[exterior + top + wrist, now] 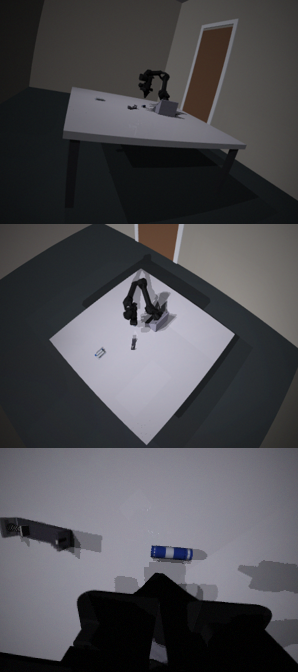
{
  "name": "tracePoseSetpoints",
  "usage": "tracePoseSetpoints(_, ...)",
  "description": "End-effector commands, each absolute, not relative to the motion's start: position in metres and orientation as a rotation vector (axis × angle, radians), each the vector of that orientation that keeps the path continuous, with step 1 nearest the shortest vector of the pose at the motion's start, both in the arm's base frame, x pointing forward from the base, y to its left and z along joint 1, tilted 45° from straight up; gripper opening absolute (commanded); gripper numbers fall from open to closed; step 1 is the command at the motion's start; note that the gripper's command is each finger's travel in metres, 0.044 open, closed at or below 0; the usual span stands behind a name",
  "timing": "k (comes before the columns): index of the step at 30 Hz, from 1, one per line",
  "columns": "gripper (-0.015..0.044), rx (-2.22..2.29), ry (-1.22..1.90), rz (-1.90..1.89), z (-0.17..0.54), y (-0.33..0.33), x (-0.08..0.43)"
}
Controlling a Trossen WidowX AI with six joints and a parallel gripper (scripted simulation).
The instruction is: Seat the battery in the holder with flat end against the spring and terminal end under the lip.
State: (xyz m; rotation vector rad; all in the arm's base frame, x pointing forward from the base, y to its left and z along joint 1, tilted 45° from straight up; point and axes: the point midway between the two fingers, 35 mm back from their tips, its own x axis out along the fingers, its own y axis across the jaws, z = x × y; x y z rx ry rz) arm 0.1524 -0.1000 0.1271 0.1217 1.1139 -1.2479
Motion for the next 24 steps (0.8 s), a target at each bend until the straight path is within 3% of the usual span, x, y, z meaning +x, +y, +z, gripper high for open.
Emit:
tracePoseSetpoints(1, 0.0, 0.119, 1.11, -1.253, 0.146, -0.084, 0.152)
tracePoseSetpoints(15, 0.0, 0.109, 1.112, -1.254, 0.147, -0.084, 0.151)
tracePoseSetpoints(24, 0.0223, -0.306, 1.427, -0.888, 0.133, -0.103, 0.145)
